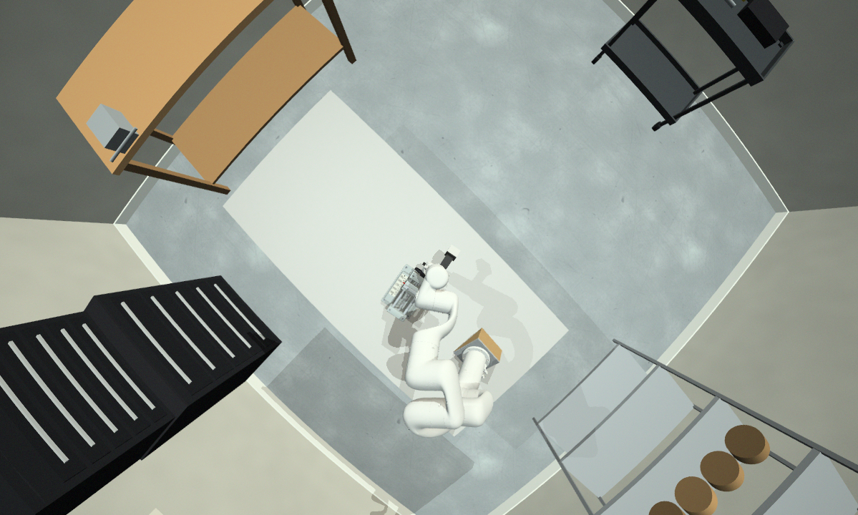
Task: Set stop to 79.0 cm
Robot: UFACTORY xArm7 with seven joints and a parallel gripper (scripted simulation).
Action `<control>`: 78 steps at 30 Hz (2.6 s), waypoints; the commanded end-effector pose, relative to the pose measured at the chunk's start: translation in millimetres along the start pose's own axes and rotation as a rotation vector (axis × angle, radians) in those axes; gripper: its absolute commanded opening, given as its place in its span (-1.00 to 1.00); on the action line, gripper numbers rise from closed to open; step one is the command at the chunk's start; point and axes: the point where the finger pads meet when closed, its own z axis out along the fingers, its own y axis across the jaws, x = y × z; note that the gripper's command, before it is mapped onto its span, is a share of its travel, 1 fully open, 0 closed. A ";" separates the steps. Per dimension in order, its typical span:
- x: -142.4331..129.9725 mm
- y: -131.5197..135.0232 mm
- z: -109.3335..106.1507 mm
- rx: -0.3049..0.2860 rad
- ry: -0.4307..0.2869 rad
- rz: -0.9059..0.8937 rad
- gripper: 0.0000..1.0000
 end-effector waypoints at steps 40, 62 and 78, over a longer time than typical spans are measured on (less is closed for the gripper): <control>1.5 -55.3 29.0 0.004 0.004 0.000 -0.88; 1.4 -50.9 -13.3 0.004 0.004 0.000 -0.88; 1.4 -25.9 -21.3 0.004 0.004 0.000 -0.88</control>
